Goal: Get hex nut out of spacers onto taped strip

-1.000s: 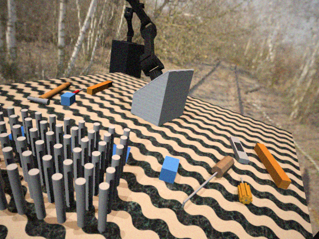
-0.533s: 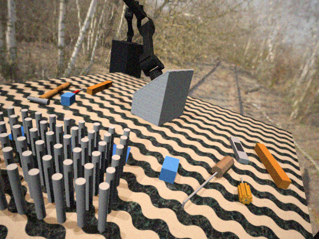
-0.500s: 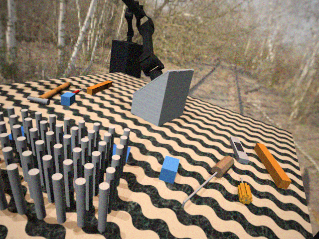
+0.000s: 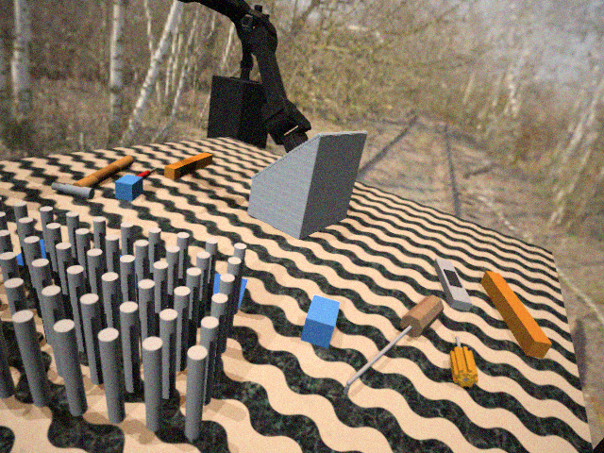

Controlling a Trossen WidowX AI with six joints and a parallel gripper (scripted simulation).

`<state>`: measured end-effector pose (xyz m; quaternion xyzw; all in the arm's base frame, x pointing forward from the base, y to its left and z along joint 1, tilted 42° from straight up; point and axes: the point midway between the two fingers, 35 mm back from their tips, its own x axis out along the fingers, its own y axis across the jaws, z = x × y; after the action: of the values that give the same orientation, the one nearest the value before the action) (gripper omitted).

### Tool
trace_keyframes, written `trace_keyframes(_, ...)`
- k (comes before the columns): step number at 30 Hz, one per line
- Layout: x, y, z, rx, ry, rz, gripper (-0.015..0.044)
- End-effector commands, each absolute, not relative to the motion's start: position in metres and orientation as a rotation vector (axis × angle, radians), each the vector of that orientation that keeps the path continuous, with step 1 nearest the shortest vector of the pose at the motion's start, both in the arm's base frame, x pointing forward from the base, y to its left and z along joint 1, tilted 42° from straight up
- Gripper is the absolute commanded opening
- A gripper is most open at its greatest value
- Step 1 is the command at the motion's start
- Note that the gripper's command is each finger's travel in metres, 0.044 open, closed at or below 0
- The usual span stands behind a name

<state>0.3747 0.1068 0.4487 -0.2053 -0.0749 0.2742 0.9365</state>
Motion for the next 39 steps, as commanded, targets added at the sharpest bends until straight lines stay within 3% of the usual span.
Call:
trace_keyframes(1,0.414,0.091,0.389,-0.375,-0.031,0.469,0.044)
trace_keyframes(11,0.463,0.044,0.225,-0.332,0.236,0.236,0.044)
trace_keyframes(21,0.433,-0.008,0.071,-0.326,0.496,-0.004,0.044)
trace_keyframes(39,0.428,-0.011,0.062,-0.327,0.512,-0.019,0.044)
